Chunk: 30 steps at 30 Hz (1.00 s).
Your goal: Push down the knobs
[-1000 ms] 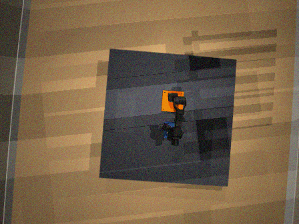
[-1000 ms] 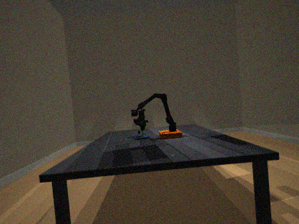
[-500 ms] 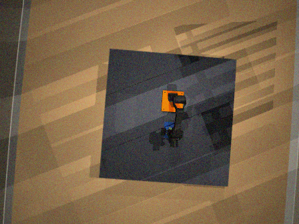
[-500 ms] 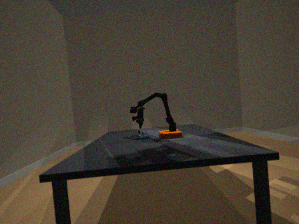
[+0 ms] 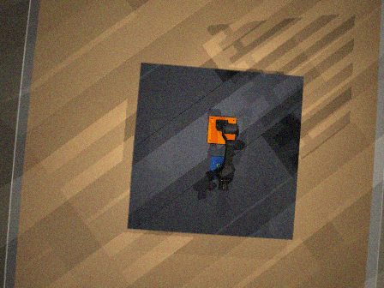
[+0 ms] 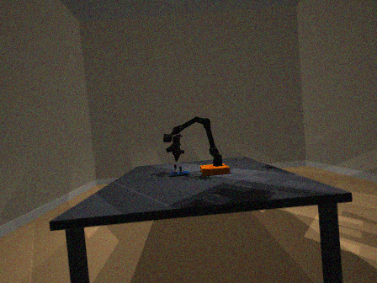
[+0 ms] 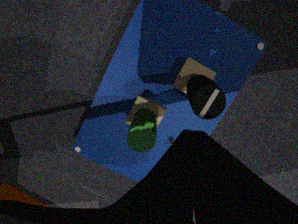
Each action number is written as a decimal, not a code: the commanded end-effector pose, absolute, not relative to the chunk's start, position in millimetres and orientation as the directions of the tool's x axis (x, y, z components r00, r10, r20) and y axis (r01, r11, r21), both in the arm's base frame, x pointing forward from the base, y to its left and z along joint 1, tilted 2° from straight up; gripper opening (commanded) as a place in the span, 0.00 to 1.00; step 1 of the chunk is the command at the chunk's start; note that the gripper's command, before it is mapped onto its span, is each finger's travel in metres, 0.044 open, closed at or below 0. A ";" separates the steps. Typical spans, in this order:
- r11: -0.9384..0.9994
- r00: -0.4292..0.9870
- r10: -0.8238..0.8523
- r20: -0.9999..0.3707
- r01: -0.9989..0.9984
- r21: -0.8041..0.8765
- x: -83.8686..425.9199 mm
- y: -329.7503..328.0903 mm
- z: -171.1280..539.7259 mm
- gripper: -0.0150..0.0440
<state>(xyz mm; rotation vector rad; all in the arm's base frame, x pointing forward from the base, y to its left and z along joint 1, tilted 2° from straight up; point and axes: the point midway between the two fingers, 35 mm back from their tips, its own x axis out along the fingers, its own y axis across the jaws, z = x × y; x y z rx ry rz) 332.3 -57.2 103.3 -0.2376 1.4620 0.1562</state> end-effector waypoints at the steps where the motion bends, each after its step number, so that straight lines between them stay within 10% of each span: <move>1: 0.913 0.092 -0.035 -0.995 -0.402 -0.069 334.0 -57.4 102.8 0.25; 30: 0.152 0.057 -0.033 -0.998 -0.986 -0.061 340.0 -61.1 112.5 0.25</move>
